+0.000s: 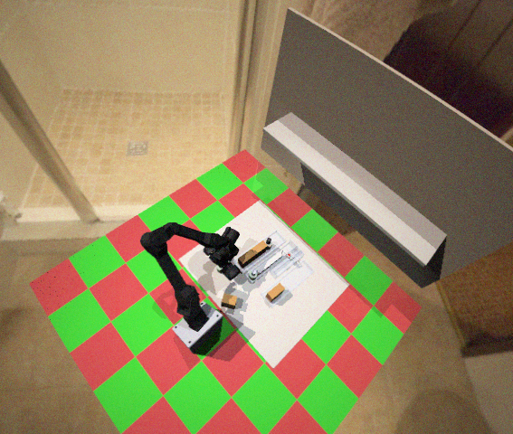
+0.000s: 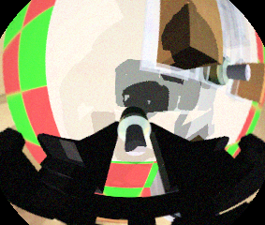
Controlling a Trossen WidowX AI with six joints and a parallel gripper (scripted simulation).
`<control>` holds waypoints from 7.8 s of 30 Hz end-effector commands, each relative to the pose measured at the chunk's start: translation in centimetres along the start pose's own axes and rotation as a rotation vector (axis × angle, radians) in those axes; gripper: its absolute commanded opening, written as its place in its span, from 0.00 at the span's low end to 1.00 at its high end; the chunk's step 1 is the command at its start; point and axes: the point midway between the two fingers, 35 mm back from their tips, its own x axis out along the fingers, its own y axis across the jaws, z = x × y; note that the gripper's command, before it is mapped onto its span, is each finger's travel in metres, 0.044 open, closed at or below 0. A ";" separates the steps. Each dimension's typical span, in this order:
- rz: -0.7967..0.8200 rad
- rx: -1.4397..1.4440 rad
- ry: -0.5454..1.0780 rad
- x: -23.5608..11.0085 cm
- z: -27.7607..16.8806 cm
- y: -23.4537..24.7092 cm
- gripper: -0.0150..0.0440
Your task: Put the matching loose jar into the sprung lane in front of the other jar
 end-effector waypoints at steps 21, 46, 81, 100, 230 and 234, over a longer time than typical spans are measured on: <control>-0.006 -0.002 -0.003 -10.5 -1.0 -0.2 0.25; -0.010 0.047 -0.005 -6.6 3.8 -9.8 0.25; -0.008 0.058 -0.005 -3.1 4.8 -12.3 0.25; -0.008 0.058 -0.006 -3.1 5.7 -12.3 0.25; -0.008 0.056 -0.007 -3.4 9.7 -12.2 0.25; -0.008 0.056 -0.007 -3.4 9.7 -12.2 0.25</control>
